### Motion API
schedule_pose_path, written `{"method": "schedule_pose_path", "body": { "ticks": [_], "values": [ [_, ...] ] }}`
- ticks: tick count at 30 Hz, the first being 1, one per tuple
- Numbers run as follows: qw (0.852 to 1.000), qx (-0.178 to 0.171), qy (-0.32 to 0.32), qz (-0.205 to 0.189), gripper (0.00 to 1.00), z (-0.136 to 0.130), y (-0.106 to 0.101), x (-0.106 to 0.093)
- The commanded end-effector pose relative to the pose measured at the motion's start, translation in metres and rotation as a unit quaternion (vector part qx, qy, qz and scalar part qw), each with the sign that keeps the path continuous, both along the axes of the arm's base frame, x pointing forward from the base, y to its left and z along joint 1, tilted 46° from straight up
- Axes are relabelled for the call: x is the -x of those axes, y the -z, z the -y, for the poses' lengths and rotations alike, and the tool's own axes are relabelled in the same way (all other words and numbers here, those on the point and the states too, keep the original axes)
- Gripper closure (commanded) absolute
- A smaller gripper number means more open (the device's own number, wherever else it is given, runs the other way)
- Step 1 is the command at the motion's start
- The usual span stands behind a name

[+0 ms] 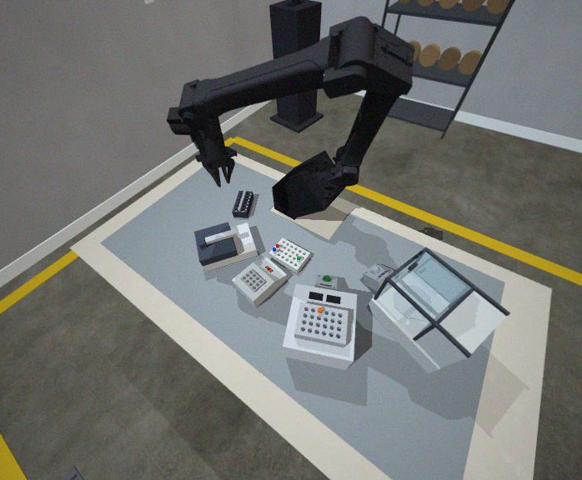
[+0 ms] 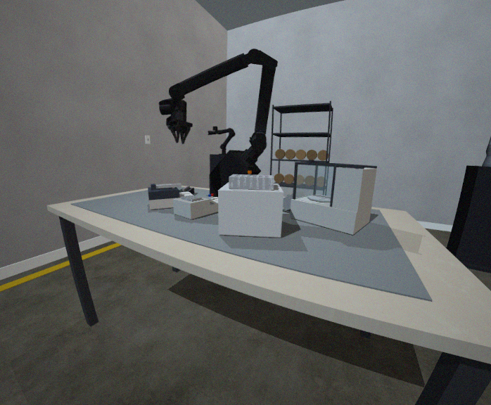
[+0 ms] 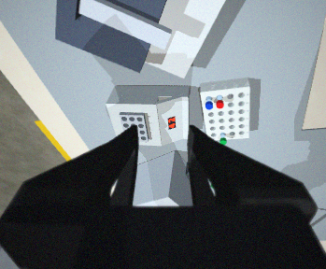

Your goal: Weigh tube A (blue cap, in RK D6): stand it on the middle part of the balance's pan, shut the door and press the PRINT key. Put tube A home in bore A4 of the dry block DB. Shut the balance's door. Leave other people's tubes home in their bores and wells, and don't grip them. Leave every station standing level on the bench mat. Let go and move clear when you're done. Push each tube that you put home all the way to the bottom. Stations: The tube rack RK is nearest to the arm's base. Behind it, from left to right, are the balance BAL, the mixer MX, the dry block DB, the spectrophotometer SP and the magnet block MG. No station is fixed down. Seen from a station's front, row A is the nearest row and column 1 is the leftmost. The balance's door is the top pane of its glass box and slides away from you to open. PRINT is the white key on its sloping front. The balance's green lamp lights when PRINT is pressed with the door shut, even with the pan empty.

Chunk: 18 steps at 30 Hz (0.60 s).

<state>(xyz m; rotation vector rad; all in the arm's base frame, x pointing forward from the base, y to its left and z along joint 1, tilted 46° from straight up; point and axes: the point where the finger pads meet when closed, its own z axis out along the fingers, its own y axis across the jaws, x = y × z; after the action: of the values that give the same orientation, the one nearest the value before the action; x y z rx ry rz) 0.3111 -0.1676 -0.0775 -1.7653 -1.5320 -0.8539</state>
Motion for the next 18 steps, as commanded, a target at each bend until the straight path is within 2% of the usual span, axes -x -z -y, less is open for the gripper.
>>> {"method": "schedule_pose_path", "body": {
  "ticks": [1, 5, 10, 12, 18],
  "values": [
    [0.998, 0.014, -0.039, 0.05, 0.7, -0.016, -0.024, 0.001],
    [0.996, 0.01, -0.061, 0.066, 0.7, -0.042, -0.049, 0.013],
    [0.988, 0.013, -0.105, 0.109, 0.7, -0.07, -0.077, 0.026],
    [0.988, 0.013, -0.105, 0.109, 0.7, -0.07, -0.077, 0.026],
    [0.977, 0.016, -0.15, 0.152, 0.7, -0.104, -0.111, 0.041]
  ]
}}
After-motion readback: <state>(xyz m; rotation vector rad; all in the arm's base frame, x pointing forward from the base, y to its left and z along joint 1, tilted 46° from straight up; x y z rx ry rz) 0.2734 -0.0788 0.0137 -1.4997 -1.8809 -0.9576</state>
